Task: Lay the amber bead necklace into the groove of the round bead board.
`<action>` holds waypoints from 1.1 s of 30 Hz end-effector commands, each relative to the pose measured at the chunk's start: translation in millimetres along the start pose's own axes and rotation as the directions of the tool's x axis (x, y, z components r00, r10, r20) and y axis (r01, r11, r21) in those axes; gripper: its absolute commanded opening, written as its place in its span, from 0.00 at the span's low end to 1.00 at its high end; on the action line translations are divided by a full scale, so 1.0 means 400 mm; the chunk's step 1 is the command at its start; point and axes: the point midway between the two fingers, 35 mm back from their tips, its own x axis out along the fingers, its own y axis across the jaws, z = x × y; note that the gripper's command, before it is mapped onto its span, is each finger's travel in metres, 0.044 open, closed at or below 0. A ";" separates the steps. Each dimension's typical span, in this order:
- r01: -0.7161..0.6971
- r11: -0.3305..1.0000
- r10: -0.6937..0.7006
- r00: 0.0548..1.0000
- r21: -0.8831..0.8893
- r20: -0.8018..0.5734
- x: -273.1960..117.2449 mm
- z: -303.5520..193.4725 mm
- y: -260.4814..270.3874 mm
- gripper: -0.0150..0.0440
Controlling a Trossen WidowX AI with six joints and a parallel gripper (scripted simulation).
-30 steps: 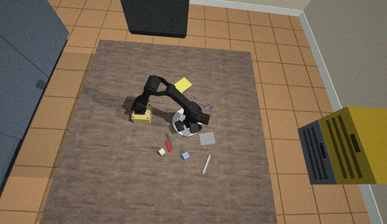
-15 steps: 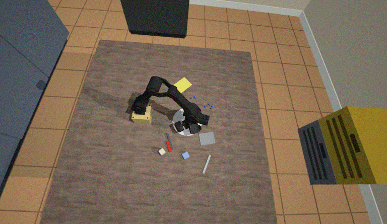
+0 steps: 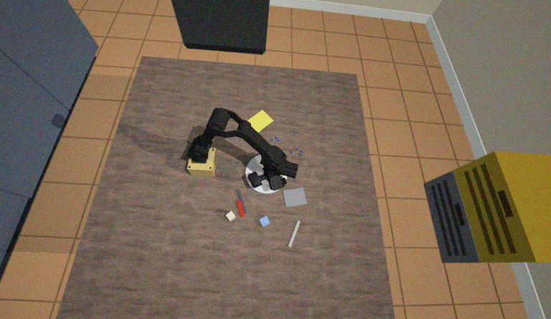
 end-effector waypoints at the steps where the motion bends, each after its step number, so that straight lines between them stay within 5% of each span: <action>1: -0.005 1.000 0.005 1.000 0.002 0.004 -0.028 0.002 0.003 1.00; 33: -0.004 1.000 0.004 1.000 0.002 0.003 -0.032 0.000 0.000 1.00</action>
